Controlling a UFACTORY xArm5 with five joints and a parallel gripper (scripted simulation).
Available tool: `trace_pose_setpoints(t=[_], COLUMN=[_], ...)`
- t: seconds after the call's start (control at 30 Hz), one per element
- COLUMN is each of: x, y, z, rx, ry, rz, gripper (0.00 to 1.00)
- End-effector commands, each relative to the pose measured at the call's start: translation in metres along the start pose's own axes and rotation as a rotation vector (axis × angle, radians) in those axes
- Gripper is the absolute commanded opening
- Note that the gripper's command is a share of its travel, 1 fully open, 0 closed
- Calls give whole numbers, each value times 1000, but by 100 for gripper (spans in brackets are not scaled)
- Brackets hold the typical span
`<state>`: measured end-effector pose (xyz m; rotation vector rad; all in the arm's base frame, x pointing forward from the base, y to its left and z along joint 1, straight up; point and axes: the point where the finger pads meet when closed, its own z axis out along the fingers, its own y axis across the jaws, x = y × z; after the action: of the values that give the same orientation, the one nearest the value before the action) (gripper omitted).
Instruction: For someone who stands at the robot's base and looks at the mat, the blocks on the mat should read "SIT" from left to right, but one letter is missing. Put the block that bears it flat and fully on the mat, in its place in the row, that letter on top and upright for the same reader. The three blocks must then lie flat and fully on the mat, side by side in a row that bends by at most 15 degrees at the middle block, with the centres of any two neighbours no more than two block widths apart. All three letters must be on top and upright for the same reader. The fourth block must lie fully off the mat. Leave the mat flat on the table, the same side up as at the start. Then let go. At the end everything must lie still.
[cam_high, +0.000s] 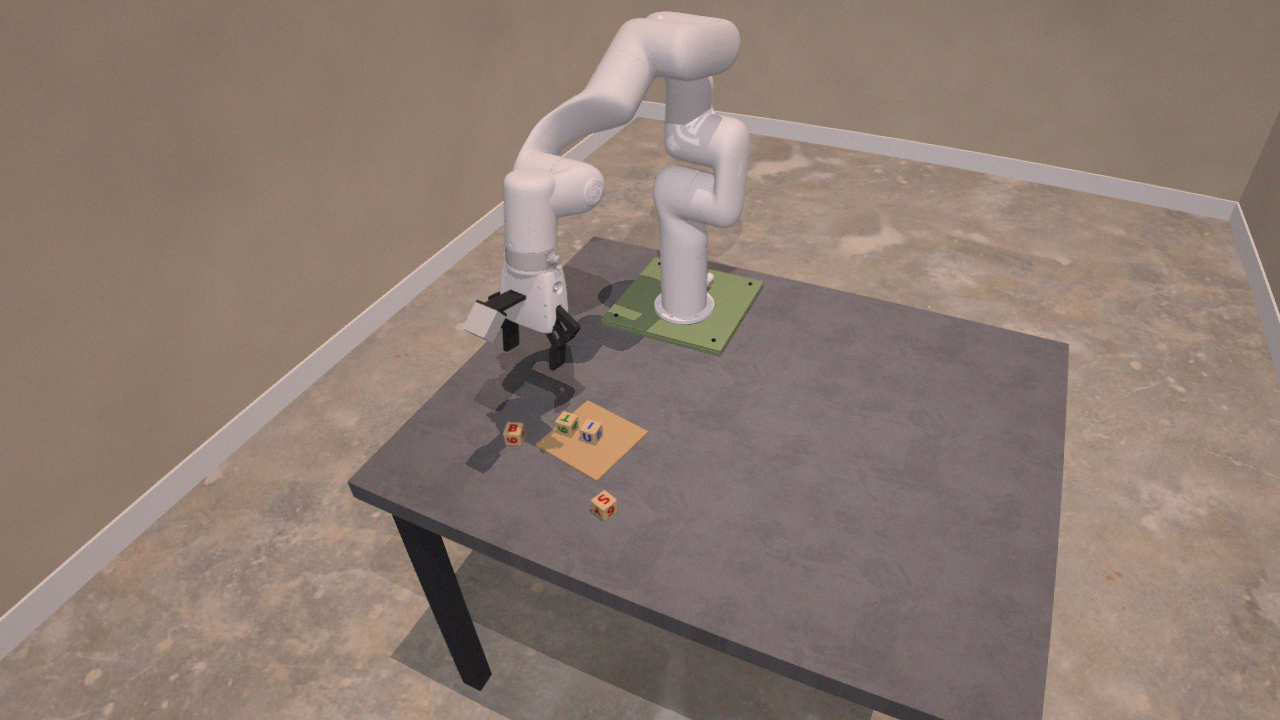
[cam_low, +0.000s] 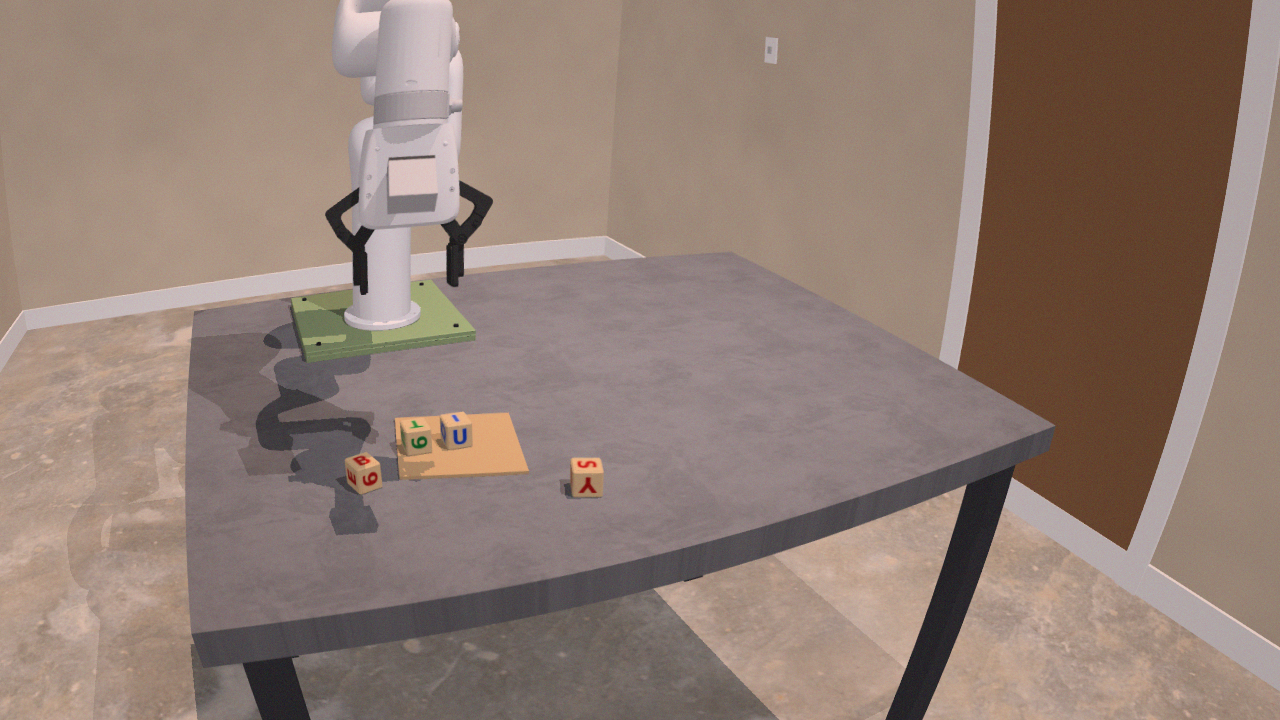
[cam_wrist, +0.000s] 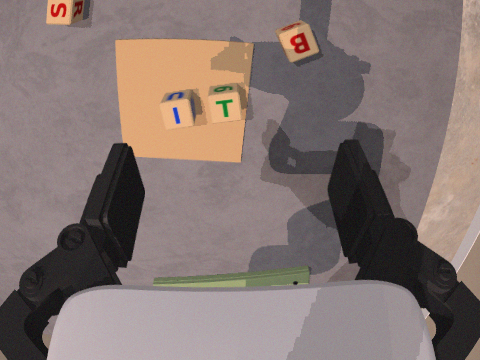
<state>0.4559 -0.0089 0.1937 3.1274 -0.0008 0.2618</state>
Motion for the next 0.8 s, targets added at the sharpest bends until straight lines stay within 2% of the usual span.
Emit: trace_pose_setpoints(t=[0.0,0.03,0.07,0.1,0.17,0.2,0.33,0.43,0.5,0.53,0.6,0.67,0.7,0.77], x=[-15,-24,-24,-33,-33,-43,-35,2,3,13,13,29,29,39], y=[-4,-5,-5,-7,-7,-8,-17,-54,-55,-67,-68,-91,-91,-109], z=[-25,-37,-37,-49,-49,-61,-59,-30,-29,-19,-19,1,1,15], rx=[2,3,3,3,3,3,2,-3,-4,-5,-5,-8,-8,-10], ry=[-66,-98,-98,-128,-128,-158,-167,-167,-167,-167,-167,-167,-167,-166], rz=[0,0,0,0,0,0,16,79,81,99,100,134,134,158], gripper=[100,100,100,100,100,100,100,100,100,100,100,100,100,100])
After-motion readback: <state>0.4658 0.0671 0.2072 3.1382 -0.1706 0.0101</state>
